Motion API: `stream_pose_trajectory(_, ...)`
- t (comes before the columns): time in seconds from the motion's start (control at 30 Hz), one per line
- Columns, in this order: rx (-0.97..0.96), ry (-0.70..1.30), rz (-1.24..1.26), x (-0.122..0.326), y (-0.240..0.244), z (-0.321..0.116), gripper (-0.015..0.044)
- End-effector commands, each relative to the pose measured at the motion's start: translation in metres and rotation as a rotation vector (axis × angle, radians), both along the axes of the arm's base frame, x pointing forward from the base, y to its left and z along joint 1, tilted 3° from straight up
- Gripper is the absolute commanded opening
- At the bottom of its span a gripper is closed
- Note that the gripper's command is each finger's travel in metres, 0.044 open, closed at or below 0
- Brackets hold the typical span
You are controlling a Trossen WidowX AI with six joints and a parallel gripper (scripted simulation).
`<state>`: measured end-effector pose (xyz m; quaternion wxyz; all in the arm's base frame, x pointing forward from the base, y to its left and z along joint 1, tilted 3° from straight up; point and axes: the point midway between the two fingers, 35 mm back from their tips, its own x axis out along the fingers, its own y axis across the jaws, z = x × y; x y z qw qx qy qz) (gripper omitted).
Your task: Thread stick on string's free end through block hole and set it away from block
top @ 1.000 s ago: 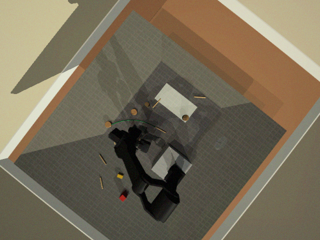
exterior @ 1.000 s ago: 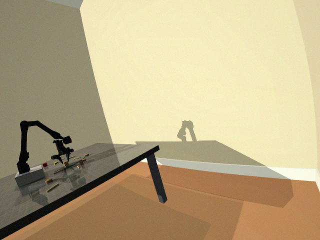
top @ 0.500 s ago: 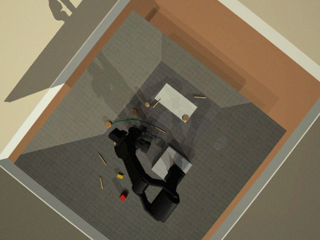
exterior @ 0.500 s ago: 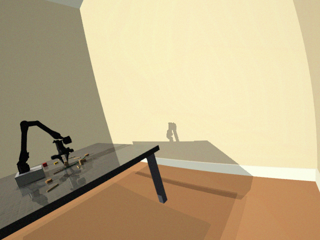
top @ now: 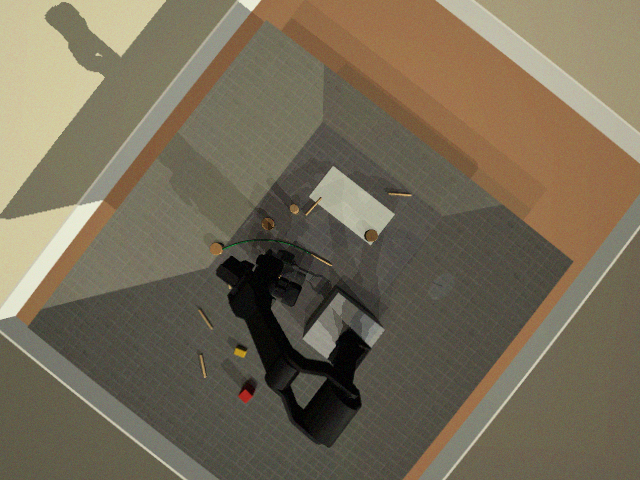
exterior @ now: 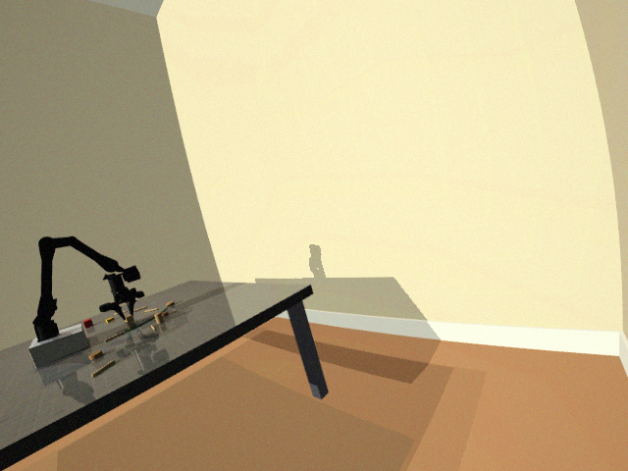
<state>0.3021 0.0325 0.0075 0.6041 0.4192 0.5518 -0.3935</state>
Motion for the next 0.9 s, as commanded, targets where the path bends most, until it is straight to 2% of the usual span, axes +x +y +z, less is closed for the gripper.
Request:
stream_pose_trajectory(0.0, 0.000, -0.002, 0.000, 0.000, 0.000, 0.004, 0.0000)
stream_pose_trajectory(0.4, -0.003, -0.002, 0.000, 0.000, 0.001, 0.010, 0.0000)
stream_pose_trajectory(0.87, -0.233, -0.078, -0.019, -0.005, 0.014, 0.005, 0.0000)
